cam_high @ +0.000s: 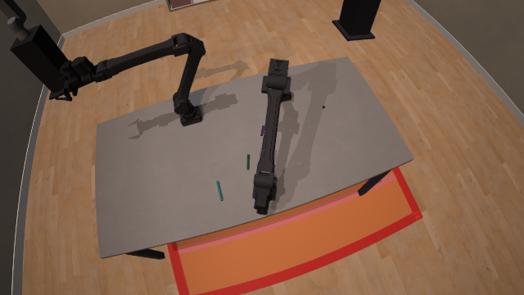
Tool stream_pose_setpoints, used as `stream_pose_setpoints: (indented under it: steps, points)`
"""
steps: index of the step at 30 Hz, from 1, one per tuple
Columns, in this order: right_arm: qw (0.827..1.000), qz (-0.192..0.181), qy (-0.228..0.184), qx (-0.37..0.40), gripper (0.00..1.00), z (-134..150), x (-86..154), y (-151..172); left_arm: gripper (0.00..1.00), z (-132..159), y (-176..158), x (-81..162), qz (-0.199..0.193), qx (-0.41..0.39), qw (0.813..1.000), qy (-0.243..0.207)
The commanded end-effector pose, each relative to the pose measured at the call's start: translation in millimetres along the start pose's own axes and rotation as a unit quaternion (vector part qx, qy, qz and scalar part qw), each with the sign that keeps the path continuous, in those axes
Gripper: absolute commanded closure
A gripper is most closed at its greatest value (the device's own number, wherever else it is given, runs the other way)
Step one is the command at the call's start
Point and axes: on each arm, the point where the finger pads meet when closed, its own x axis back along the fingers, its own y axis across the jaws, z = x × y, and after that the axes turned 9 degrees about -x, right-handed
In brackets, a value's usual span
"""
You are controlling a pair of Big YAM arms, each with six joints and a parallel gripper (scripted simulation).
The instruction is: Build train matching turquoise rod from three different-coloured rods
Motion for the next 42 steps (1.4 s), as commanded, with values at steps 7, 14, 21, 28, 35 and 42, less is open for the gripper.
stream_pose_setpoints:
  steps: [7, 14, 21, 28, 35, 42]
  points:
    - [1.0, 0.002, -0.013, -0.009, 0.0, -6.8, -5.5, -2.1, 0.8, -7.9, 3.8, 25.1, -0.002, -0.006, 1.0, -0.027]
    - [1.0, 0.002, -0.013, -0.009, 0.0, -6.8, -5.5, -2.1, 0.77, -7.9, 3.8, 25.1, -0.002, -0.006, 1.0, -0.027]
    - [1.0, 0.002, -0.013, -0.009, 0.0, -6.8, -5.5, -2.1, 0.77, -8.7, 3.9, 28.1, -0.002, -0.006, 1.0, -0.027]
    - [1.0, 0.002, -0.013, -0.009, 0.0, -6.8, -5.5, -2.1, 0.77, -21.9, 5.5, 64.6, -0.004, -0.006, 0.999, -0.043]
    - [1.0, 0.002, -0.013, -0.009, 0.0, -6.8, -5.5, -2.1, 0.77, -20.8, 5.4, 81.6, -0.004, -0.006, 0.999, -0.043]
    - [1.0, 0.002, -0.013, -0.009, 0.0, -6.8, -5.5, -2.1, 0.77, -19.5, 5.3, 100.0, -0.004, -0.006, 0.999, -0.044]
